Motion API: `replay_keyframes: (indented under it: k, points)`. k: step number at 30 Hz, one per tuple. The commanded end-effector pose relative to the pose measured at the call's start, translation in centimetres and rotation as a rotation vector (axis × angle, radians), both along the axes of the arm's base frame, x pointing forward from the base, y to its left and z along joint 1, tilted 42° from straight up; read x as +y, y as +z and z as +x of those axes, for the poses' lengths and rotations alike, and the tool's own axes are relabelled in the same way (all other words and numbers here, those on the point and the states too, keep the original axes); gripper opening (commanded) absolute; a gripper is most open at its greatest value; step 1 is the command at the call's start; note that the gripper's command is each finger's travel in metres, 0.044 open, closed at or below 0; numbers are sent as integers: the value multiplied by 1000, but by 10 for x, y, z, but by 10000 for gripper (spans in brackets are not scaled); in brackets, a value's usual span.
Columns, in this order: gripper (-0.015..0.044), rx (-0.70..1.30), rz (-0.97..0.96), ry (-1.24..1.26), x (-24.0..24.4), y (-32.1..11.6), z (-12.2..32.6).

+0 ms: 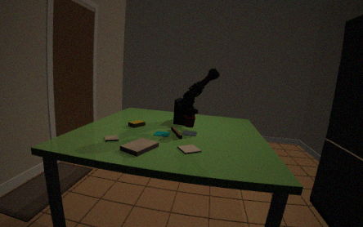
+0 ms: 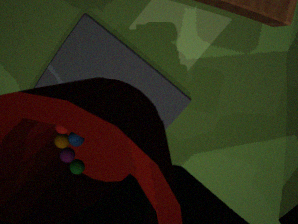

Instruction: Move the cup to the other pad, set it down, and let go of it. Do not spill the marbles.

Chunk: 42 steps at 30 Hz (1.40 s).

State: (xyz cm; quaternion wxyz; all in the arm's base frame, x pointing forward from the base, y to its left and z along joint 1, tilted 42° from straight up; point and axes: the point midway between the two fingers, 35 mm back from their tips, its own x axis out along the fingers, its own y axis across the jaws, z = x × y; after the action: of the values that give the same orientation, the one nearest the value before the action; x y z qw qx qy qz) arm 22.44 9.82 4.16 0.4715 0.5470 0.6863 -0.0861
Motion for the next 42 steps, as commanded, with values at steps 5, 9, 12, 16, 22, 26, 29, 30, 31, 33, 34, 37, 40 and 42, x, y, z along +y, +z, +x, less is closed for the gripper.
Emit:
replay_keyframes:
  k: [5, 9, 12, 16, 22, 26, 29, 30, 31, 33, 34, 37, 40, 42]
  points:
    - [0, -3, 1, -1, -9, -7, 8]
    - [0, -5, 1, -1, -13, -10, 11]
    - [0, -6, 1, -1, -16, -13, 14]
    - [0, -7, 0, -1, -21, -17, 17]
    - [0, -8, 0, -1, -28, -22, 23]
    - [0, -8, 0, -1, -33, -26, 27]
    - [0, -9, 0, -1, -36, -29, 30]
    - [0, -9, 0, -1, -37, -30, 31]
    - [0, -9, 0, -1, -38, -30, 31]
    - [0, -9, 0, -1, -41, -32, 33]
    - [0, -9, 0, -1, -42, -33, 34]
    - [0, -10, 0, -1, -45, -36, 37]
    - [0, -10, -1, -1, -49, -38, 40]
    - [0, -10, -1, -1, -51, -40, 42]
